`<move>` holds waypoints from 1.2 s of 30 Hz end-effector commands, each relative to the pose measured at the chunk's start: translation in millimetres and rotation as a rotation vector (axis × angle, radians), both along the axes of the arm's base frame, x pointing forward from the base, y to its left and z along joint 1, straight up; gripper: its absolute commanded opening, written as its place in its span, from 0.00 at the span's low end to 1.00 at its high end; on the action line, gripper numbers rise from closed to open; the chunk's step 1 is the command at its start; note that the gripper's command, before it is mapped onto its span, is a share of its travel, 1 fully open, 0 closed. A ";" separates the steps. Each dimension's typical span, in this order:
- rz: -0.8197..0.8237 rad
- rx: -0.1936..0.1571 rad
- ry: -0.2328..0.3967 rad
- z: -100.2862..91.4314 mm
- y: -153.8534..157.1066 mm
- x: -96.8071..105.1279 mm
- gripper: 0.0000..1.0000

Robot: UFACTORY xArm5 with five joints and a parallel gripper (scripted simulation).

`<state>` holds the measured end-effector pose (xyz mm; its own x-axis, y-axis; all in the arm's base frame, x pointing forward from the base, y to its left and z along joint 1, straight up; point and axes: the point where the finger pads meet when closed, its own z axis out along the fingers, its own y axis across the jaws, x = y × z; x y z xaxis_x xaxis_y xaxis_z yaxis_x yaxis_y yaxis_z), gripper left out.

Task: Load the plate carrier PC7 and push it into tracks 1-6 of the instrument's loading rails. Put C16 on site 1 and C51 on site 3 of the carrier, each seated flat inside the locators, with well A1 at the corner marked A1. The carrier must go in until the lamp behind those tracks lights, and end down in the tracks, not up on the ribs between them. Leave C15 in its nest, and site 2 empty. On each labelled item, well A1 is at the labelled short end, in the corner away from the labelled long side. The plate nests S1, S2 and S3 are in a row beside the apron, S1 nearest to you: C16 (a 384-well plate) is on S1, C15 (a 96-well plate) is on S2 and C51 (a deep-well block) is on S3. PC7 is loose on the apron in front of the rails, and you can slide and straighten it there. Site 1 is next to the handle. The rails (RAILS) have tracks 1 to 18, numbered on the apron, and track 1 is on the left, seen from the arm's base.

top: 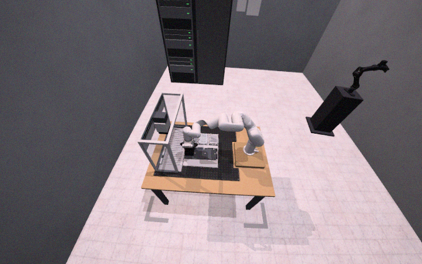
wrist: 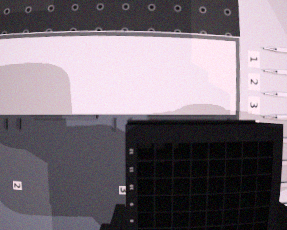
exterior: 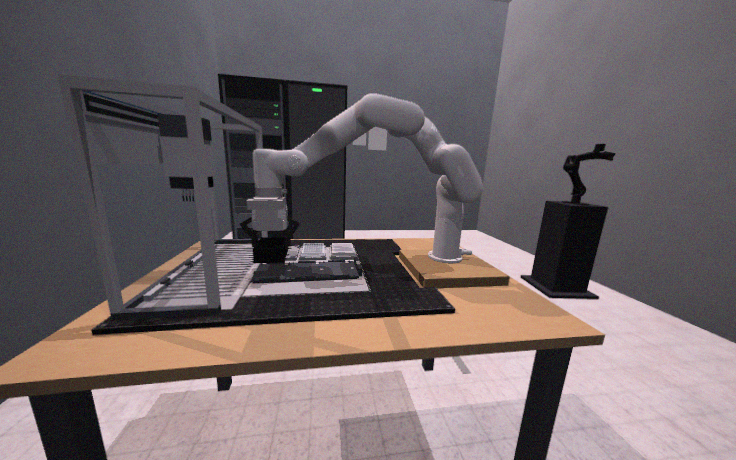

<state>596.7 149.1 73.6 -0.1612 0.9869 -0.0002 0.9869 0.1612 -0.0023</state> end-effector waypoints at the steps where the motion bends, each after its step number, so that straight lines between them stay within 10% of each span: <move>1: 0.000 -0.001 -0.006 -2.8 0.4 1.5 0.00; 36: 0.000 -0.001 -0.006 -35.2 0.3 1.5 0.00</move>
